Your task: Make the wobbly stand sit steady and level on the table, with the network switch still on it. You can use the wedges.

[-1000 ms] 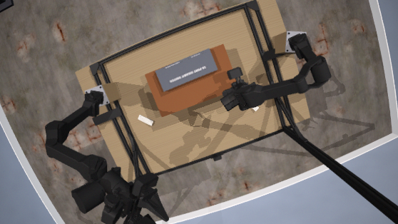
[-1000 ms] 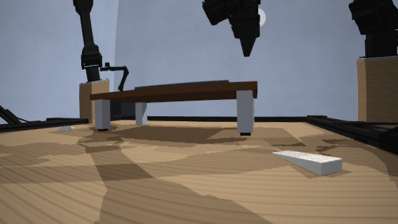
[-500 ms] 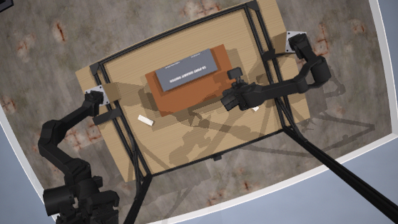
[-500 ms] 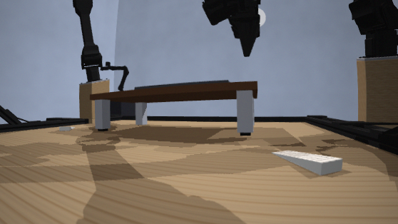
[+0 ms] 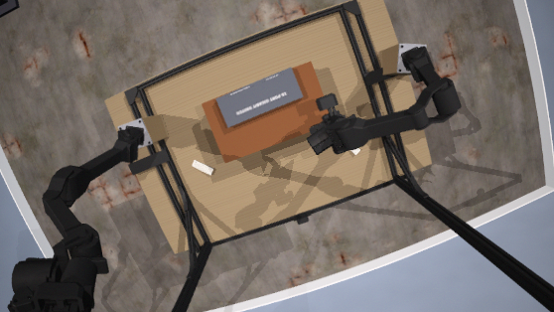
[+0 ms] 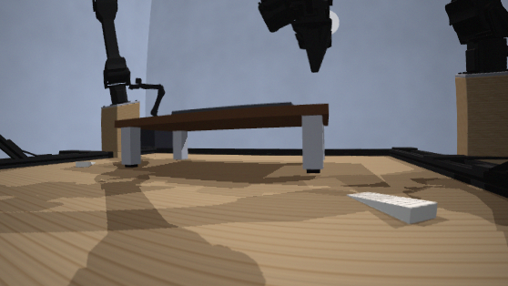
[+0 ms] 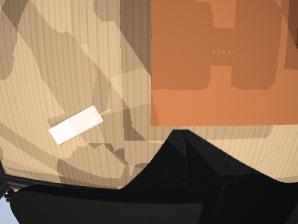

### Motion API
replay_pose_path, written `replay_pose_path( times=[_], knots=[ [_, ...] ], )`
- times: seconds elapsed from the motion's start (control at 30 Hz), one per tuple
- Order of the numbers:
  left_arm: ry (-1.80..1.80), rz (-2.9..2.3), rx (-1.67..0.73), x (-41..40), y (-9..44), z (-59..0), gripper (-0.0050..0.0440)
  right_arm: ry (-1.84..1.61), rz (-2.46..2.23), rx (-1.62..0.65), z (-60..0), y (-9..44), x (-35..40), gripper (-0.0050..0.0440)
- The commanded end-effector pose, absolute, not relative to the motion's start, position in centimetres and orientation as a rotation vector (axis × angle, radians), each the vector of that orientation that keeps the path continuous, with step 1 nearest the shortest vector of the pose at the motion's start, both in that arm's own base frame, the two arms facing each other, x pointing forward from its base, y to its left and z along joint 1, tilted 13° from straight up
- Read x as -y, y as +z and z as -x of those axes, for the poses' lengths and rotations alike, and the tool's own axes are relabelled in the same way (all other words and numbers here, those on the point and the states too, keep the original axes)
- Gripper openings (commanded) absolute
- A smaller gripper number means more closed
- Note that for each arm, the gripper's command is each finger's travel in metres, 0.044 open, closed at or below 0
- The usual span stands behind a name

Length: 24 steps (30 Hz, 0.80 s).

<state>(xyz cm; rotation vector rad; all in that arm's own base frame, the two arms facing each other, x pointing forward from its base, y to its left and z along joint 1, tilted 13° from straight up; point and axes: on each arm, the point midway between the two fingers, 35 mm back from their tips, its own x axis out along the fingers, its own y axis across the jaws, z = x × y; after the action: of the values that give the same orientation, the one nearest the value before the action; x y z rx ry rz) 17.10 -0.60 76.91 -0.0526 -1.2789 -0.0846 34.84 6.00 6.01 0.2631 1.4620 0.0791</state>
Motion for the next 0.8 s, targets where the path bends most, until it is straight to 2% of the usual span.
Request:
replay_pose_path(
  times=[0.0, 0.17, 0.37, 0.77],
  knots=[
    [-0.065, 0.036, 1.419, 0.4, 78.7, -12.0, 0.0237, 0.079, -0.263, -1.462, -34.8, 6.0, -6.0, 0.0000],
    [-0.028, 0.014, 1.601, 0.2, 80.0, -5.8, 0.0237, 0.079, -0.263, -1.462, -34.8, 6.0, -6.0, 0.0000],
    [-0.028, 0.014, 1.601, 0.2, 80.0, -5.8, 0.0237, 0.079, -0.263, -1.462, -34.8, 6.0, -6.0, 0.0000],
    [-0.326, 0.374, 1.680, 0.8, 80.4, -1.8, 0.0237, 0.079, -0.263, -1.462, -34.8, 6.0, -6.0, 0.0000]
  ],
)
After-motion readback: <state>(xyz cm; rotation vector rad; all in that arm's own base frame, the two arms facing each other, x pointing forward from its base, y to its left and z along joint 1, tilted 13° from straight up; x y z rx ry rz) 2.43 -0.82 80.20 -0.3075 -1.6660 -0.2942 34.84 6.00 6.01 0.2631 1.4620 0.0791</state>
